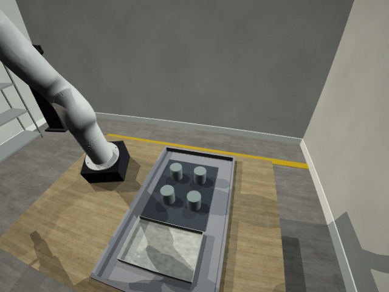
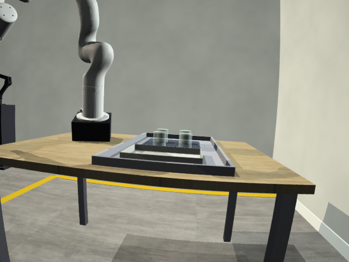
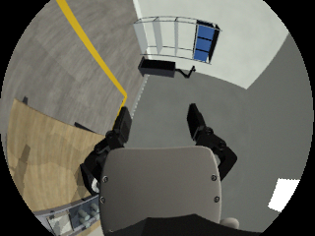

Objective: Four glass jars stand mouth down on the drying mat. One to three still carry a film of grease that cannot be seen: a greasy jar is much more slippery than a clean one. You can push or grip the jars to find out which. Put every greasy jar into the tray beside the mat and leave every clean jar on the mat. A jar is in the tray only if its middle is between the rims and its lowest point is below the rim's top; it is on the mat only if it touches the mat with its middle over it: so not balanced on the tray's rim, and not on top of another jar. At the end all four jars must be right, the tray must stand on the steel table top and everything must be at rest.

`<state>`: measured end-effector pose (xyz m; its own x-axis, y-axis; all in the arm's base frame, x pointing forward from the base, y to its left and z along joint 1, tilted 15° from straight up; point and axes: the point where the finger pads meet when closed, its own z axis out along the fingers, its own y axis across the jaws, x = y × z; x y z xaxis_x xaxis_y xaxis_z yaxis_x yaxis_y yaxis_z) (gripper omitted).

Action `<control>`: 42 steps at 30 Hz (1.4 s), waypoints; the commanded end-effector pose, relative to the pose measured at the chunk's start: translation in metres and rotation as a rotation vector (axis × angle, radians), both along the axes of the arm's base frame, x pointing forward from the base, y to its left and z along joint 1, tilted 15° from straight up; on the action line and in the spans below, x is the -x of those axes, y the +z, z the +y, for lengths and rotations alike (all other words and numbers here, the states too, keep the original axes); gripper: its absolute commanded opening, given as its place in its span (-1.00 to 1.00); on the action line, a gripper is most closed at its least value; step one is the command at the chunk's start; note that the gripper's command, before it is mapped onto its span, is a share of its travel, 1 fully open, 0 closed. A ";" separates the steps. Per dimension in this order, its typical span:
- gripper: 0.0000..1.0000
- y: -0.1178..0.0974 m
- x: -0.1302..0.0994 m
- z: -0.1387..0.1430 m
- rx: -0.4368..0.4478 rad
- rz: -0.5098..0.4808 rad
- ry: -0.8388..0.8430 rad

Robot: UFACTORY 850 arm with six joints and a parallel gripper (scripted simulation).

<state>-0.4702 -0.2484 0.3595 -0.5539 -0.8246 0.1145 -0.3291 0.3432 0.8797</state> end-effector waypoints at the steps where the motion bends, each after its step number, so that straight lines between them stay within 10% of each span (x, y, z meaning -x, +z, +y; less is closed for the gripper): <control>1: 1.00 0.001 0.000 0.000 0.001 0.001 0.000; 34: 1.00 0.001 0.000 0.000 0.001 0.001 0.000; 42: 1.00 -0.030 -0.030 -0.030 0.005 0.017 0.062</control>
<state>-0.4564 -0.2615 0.3454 -0.5295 -0.8399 0.1190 -0.3335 0.3351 0.8812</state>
